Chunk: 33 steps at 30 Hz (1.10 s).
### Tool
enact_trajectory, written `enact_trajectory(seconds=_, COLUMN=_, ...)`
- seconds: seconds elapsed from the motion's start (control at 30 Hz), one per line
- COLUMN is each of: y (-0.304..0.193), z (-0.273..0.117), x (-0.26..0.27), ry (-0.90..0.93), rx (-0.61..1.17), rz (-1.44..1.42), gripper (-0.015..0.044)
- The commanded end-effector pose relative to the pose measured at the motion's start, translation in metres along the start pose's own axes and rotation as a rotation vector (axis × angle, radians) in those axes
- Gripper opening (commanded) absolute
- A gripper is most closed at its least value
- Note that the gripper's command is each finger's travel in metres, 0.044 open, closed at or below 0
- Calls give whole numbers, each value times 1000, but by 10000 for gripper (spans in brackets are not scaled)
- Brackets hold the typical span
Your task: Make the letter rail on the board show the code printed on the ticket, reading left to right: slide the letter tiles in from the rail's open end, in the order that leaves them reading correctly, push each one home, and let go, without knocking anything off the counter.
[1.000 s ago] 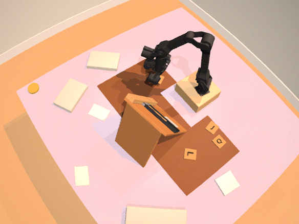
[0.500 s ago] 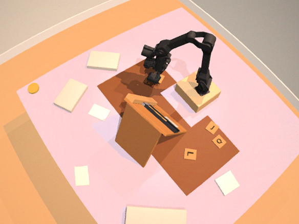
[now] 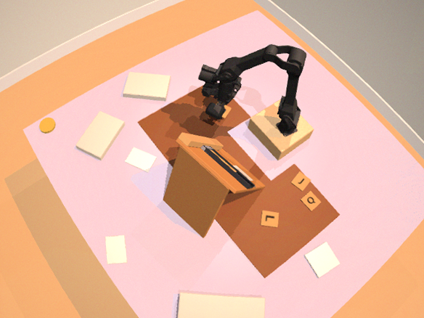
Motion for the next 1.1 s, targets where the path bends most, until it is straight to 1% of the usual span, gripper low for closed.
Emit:
enact_trajectory(seconds=0.0, y=6, z=-6, x=8, ry=-18, rx=-42, rz=9, gripper=0)
enact_trajectory(seconds=0.53, y=22, z=-49, x=56, ry=-27, rx=-292, rz=-29, gripper=0)
enact_trajectory(seconds=1.07, y=20, z=-100, x=109, ry=50, rx=-551, rz=-53, gripper=0)
Point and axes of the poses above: the point midway between the two fingers, 35 mm back from their tips, its own z axis out along the fingers, its own x axis across the jaws, y = z × x, the point moved 10 cm from there along -z, back along the fingers, and after that the axes turned 14 degrees about -z, right-handed, at the moved point
